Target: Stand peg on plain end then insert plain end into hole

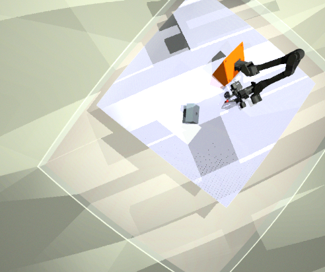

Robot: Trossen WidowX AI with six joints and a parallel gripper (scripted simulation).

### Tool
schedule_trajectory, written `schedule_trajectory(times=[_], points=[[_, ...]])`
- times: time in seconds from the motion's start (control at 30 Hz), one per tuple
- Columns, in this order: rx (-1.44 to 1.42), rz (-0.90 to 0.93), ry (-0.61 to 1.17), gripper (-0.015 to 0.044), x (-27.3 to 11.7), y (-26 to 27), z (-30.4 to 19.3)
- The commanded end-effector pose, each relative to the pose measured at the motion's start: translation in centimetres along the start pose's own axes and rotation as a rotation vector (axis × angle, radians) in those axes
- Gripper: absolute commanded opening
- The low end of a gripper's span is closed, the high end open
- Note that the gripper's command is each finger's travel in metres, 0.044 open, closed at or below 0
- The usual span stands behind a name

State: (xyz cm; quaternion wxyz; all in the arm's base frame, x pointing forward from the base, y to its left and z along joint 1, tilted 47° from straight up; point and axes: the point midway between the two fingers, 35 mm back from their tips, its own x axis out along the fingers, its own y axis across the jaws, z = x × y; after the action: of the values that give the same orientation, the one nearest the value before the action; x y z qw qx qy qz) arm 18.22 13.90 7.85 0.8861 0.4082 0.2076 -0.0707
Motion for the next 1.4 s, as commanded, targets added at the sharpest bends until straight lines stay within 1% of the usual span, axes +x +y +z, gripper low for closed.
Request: schedule_trajectory(times=[0.0, 0.3, 0.43, 1.37], points=[[0.008, 0.003, -0.035, 0.0049, -0.22, 0.28, -0.03], [0.008, 0.002, -0.113, 0.0049, -0.73, 0.23, -0.34], [0.008, 0.003, -0.089, 0.0049, -0.79, 0.25, -0.27], [-0.018, -0.001, -0.092, 0.0049, -0.97, -0.16, -0.86]])
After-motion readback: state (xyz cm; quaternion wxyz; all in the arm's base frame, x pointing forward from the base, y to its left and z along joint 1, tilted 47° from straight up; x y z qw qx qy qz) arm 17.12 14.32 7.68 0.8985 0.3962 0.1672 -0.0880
